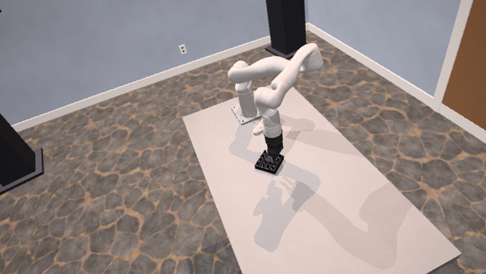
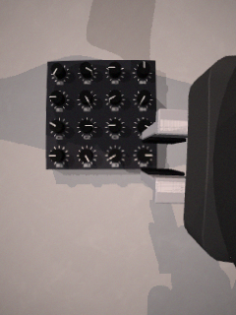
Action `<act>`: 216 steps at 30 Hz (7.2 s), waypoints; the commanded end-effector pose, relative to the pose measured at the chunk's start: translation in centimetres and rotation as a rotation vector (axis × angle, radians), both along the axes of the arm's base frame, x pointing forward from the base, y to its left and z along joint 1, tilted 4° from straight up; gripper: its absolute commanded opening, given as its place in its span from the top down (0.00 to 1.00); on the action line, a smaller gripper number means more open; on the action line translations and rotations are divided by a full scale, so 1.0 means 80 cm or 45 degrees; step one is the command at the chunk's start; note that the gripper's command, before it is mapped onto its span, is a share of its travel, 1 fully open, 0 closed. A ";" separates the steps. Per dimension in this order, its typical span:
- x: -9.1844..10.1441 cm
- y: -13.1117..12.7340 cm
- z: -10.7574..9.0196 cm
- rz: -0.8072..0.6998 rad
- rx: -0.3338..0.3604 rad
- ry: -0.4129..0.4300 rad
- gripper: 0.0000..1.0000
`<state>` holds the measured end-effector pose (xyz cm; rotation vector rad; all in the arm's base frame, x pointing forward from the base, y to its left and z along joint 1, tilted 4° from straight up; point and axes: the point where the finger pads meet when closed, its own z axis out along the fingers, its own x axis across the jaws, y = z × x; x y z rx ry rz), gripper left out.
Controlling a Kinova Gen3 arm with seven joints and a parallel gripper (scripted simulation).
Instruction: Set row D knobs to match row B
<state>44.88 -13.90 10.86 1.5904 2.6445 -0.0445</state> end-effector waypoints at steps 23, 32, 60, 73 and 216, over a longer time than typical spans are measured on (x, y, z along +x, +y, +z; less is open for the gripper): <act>0.000 -0.002 -0.031 -0.001 0.000 -0.001 0.54; 0.000 -0.003 -0.042 -0.001 0.000 -0.001 0.54; 0.000 -0.004 -0.052 -0.001 0.000 -0.001 0.54; 0.000 -0.004 -0.052 -0.001 0.000 -0.001 0.54; 0.000 -0.005 -0.069 0.064 -0.002 0.003 0.70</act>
